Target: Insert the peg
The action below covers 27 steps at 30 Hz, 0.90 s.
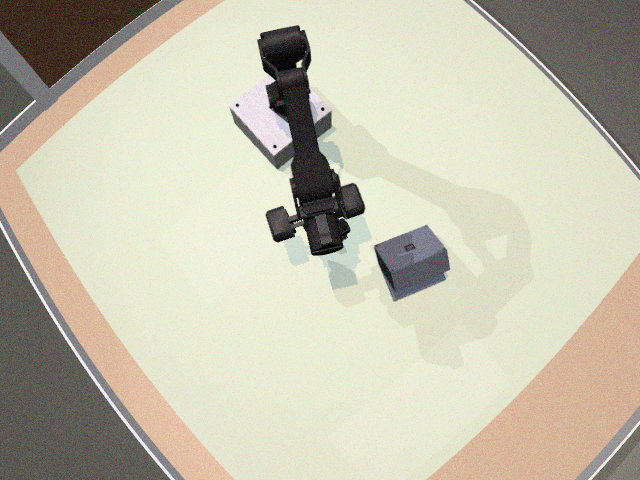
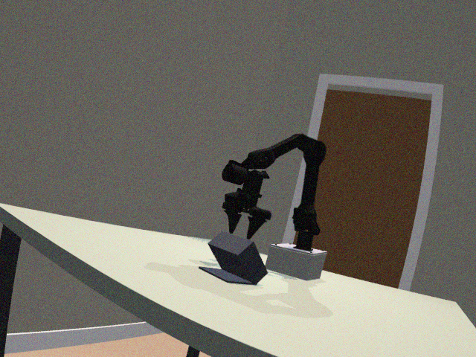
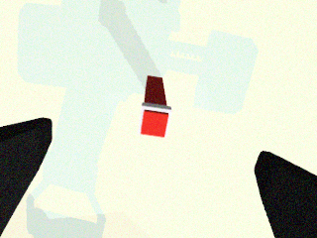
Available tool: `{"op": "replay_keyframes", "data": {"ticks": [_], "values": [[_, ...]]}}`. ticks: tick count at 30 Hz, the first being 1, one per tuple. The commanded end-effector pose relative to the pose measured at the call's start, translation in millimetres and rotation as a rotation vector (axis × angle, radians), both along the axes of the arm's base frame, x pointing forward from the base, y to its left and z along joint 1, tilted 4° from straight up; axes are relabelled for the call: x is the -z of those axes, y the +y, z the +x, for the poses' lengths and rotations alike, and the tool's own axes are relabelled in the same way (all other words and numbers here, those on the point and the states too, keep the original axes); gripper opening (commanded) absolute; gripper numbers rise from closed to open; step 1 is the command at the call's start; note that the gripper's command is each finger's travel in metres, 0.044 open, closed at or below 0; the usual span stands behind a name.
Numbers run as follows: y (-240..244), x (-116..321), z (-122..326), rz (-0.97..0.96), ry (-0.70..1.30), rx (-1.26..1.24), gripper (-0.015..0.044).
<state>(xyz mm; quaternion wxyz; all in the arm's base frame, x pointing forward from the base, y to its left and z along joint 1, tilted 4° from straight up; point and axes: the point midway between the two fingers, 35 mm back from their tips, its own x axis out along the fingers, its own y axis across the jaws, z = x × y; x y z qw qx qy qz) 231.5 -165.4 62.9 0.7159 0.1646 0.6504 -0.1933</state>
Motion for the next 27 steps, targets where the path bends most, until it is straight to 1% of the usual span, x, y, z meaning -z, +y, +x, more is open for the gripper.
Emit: {"op": "replay_keyframes", "data": {"ticks": [1,27], "values": [[0.6,2.3,1.4,0.003,-0.004,-0.011,0.044],[-2.5,44.4,5.9,0.004,-0.004,-0.011,0.044]]}}
